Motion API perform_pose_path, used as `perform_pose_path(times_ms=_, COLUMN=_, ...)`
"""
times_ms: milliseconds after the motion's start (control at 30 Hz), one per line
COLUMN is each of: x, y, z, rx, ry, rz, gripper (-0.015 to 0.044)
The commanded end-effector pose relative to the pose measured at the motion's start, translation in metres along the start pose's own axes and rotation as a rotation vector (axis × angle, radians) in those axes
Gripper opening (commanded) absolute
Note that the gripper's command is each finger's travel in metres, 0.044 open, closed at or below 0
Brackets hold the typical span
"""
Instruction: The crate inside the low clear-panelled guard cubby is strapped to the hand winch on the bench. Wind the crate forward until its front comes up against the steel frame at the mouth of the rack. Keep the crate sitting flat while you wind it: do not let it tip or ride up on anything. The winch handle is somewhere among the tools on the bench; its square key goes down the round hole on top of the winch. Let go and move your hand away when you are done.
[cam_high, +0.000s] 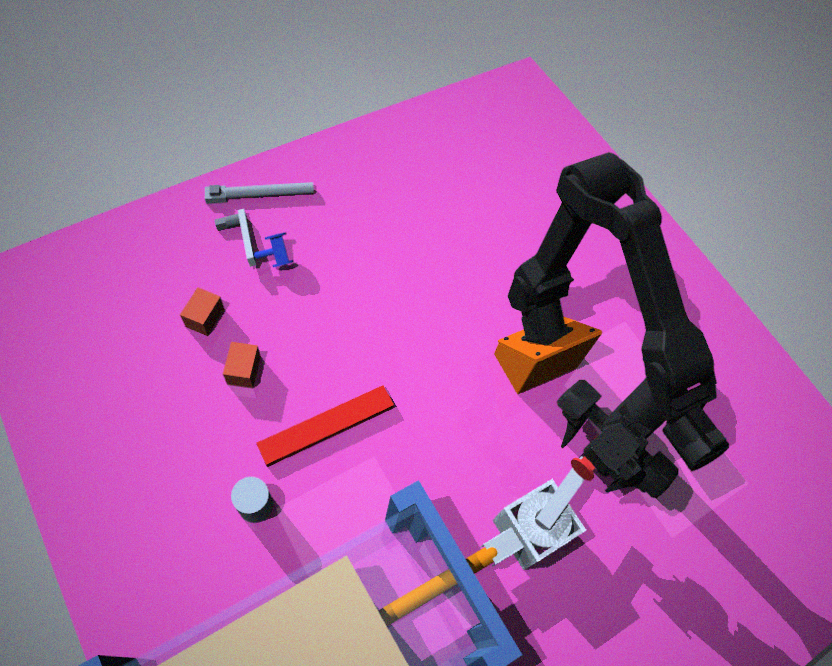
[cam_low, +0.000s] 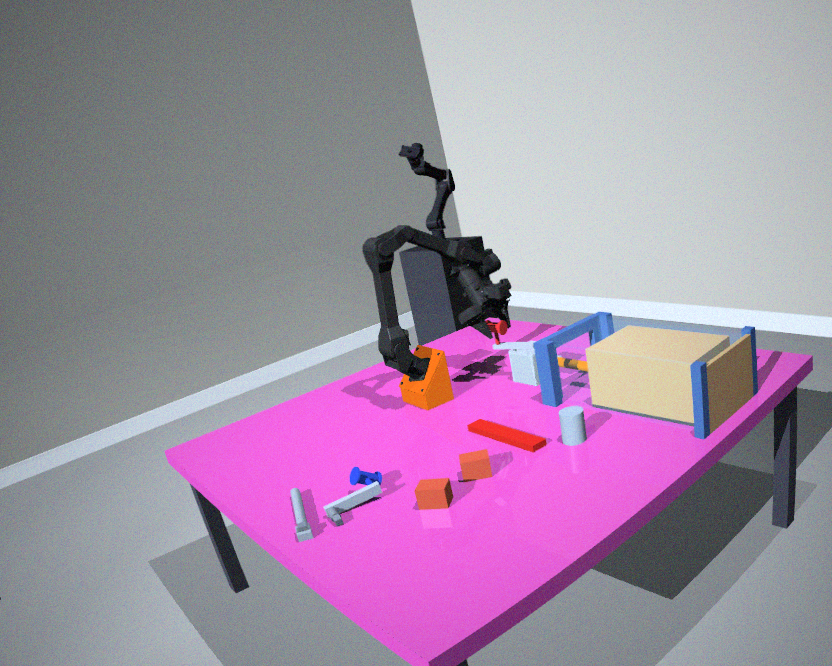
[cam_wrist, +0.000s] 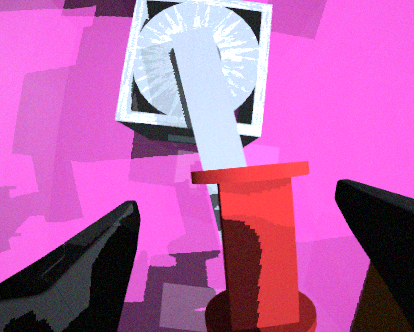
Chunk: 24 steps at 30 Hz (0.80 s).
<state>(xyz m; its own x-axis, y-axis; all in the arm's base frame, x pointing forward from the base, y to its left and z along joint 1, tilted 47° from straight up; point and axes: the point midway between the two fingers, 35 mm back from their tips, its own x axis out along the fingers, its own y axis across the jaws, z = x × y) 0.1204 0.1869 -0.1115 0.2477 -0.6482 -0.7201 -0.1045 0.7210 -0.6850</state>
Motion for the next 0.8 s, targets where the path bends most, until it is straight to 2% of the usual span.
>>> perform_pose_path(times_ms=0, x=-0.0002, y=0.0, z=0.0001, rx=0.0, ry=0.0, rz=0.0, gripper=0.0361)
perform_pose_path(times_ms=400, x=-0.0002, y=0.0, z=0.0001, rx=0.0, ry=0.0, rz=0.0, gripper=0.0046)
perform_pose_path(times_ms=500, x=-0.0002, y=0.0, z=0.0001, rx=0.0, ry=0.0, rz=0.0, gripper=0.0026)
perform_pose_path(times_ms=533, x=-0.0002, y=0.0, z=0.0001, rx=0.0, ry=0.0, rz=0.0, gripper=0.0)
perform_pose_path(times_ms=767, x=0.0028, y=-0.0003, z=-0.0015, rx=0.0, ry=-0.001, rz=-0.008, gripper=0.0)
